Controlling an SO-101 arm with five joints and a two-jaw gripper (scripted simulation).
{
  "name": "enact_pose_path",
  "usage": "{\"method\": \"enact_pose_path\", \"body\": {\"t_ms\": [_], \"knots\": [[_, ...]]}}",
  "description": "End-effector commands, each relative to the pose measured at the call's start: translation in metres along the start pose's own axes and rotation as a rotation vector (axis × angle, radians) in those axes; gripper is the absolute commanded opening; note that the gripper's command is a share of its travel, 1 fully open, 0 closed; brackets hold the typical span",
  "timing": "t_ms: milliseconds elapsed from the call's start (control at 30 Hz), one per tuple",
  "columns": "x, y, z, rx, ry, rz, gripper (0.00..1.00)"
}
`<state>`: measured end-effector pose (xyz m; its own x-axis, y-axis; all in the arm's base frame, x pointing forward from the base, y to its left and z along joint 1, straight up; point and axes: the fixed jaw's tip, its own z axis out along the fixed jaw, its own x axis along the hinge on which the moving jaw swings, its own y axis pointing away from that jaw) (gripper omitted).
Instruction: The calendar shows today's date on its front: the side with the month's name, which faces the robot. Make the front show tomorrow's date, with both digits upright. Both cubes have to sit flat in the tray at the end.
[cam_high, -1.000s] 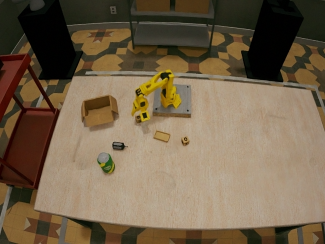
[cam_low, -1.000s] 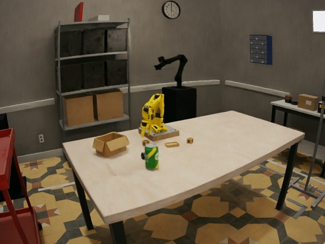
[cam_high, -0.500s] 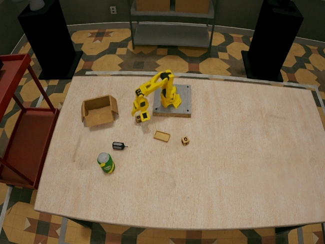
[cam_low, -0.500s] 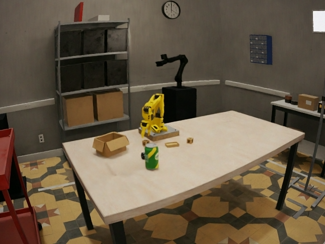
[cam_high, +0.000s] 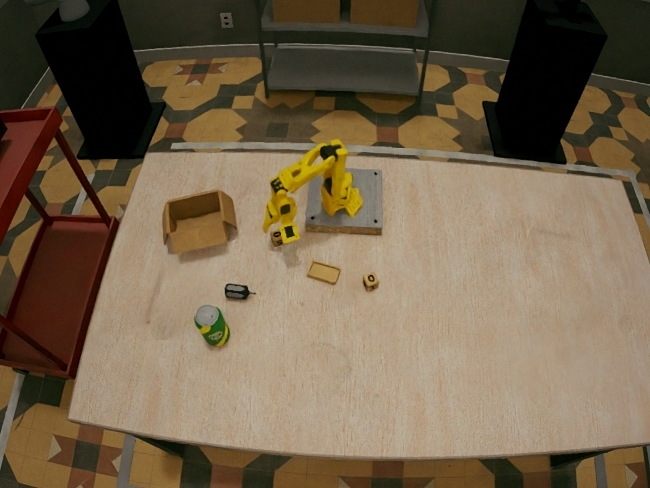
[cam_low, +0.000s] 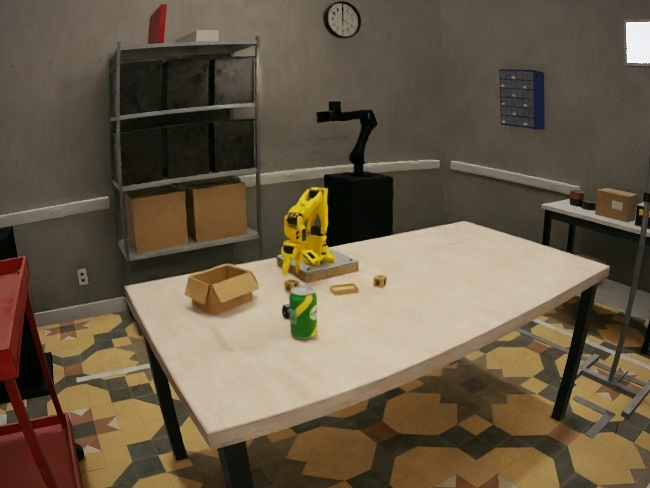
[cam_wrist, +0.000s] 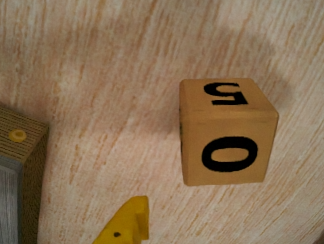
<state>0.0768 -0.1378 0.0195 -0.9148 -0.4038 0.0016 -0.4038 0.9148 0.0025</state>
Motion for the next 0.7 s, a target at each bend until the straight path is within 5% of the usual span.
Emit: {"method": "enact_pose_path", "body": {"t_ms": [0, 667], "knots": [[0.001, 0.002, 0.005, -0.014, 0.000, -0.003, 0.35], [0.001, 0.002, 0.031, -0.014, 0.000, -0.003, 0.35]]}}
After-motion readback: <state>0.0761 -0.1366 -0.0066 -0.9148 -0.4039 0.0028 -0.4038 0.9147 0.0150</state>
